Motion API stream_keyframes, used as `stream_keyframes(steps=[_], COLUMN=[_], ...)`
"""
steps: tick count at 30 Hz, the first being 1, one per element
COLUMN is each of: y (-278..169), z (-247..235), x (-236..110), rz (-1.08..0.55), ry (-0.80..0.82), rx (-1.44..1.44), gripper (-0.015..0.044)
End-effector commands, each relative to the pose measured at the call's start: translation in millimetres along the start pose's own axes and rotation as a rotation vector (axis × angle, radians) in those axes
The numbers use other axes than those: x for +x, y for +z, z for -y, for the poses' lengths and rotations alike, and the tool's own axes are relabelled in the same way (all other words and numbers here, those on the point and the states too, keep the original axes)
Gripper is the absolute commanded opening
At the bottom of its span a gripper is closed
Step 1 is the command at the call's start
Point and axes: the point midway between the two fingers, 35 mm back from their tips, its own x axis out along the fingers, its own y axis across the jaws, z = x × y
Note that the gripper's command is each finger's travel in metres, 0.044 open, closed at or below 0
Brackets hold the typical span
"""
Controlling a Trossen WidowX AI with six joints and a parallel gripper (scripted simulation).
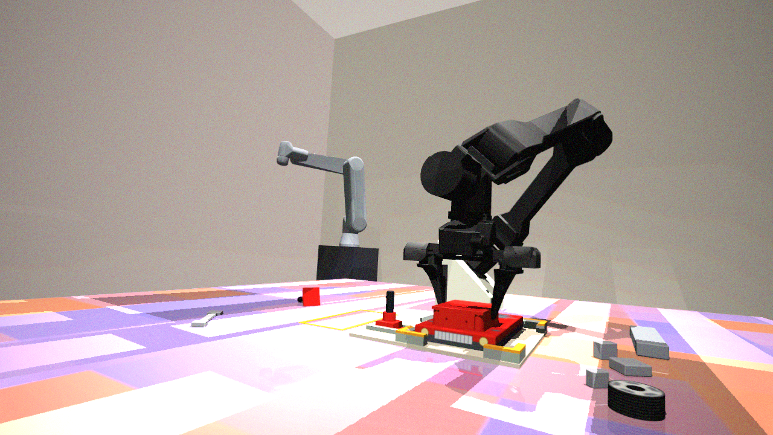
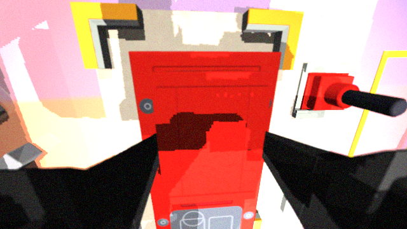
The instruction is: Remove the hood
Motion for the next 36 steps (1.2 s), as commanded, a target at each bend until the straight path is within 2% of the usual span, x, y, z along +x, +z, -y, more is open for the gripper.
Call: stream_keyframes(steps=[1,5,36], y=[0.5,0.6,0.5], z=[0.4,0.4,0.6], x=[-3.0,-5.6,-25.9], rz=[0.002,0.002,0.002], ry=[-0.001,-0.002,-0.002], rx=[-0.002,-0.002,-0.001], gripper=[0.0091,0.0,0.0])
